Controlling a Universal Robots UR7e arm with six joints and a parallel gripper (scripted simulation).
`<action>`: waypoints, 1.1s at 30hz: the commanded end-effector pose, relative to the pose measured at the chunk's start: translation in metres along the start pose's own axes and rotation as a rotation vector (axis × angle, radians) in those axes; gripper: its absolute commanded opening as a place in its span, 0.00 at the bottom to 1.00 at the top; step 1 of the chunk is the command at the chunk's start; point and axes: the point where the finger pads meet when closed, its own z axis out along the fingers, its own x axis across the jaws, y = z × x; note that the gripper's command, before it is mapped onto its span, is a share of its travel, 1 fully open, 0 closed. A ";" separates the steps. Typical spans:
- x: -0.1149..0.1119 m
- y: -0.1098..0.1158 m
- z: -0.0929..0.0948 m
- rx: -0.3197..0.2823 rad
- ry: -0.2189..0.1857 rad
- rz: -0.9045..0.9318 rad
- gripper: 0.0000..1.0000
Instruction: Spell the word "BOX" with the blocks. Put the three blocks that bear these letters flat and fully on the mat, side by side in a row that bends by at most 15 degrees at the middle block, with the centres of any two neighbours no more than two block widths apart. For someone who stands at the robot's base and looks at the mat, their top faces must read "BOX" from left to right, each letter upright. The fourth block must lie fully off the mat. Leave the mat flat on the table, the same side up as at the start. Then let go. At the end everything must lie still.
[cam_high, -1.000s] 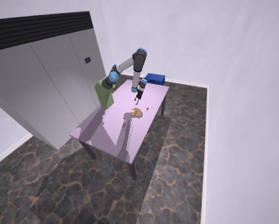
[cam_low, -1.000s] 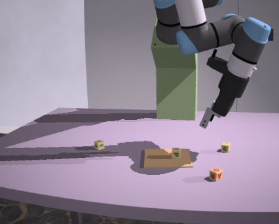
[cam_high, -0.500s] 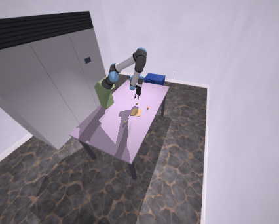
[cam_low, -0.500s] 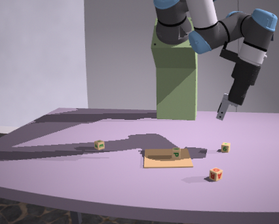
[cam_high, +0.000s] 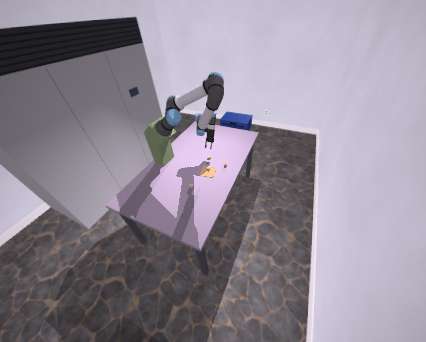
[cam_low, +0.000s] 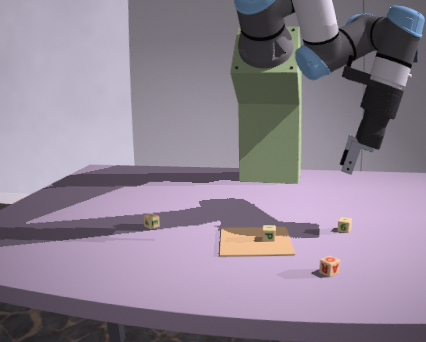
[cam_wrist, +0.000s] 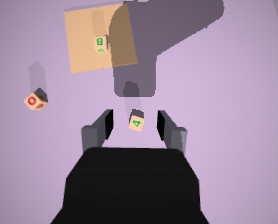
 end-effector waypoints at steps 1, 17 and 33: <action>0.002 0.002 -0.004 -0.006 -0.014 -0.014 1.00; 0.003 0.004 -0.007 -0.010 -0.024 -0.025 1.00; 0.003 0.004 -0.007 -0.010 -0.024 -0.025 1.00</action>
